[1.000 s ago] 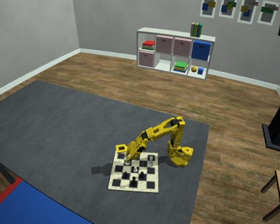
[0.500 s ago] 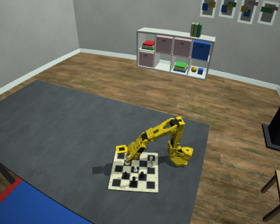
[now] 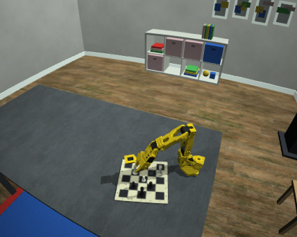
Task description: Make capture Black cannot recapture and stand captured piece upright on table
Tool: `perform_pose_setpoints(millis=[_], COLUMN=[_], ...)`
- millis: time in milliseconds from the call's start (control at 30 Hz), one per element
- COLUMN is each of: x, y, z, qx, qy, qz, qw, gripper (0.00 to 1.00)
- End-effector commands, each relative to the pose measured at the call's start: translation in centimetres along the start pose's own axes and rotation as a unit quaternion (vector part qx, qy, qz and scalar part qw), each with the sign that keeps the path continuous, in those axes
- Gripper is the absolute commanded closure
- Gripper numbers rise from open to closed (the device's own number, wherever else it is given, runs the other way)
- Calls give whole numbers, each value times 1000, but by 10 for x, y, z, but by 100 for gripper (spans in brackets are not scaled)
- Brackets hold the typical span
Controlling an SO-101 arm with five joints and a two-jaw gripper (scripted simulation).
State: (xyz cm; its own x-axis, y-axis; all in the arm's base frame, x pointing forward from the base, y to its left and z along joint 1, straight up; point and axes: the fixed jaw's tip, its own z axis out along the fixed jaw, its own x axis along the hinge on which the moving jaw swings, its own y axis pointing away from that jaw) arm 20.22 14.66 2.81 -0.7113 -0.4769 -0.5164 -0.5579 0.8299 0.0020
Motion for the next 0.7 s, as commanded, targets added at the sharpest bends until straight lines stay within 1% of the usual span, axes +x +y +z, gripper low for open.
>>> perform_pose_setpoints(millis=[0, 133, 433, 667], x=[-2, -5, -5, -10], y=[3, 2, 2, 2], z=[-3, -6, -6, -8], qx=[-3, -3, -3, -3], qy=[-3, -4, -4, -4], qz=[-4, -4, -4, -3], qw=[1000, 1000, 1000, 1000], gripper=[88, 88, 88, 88])
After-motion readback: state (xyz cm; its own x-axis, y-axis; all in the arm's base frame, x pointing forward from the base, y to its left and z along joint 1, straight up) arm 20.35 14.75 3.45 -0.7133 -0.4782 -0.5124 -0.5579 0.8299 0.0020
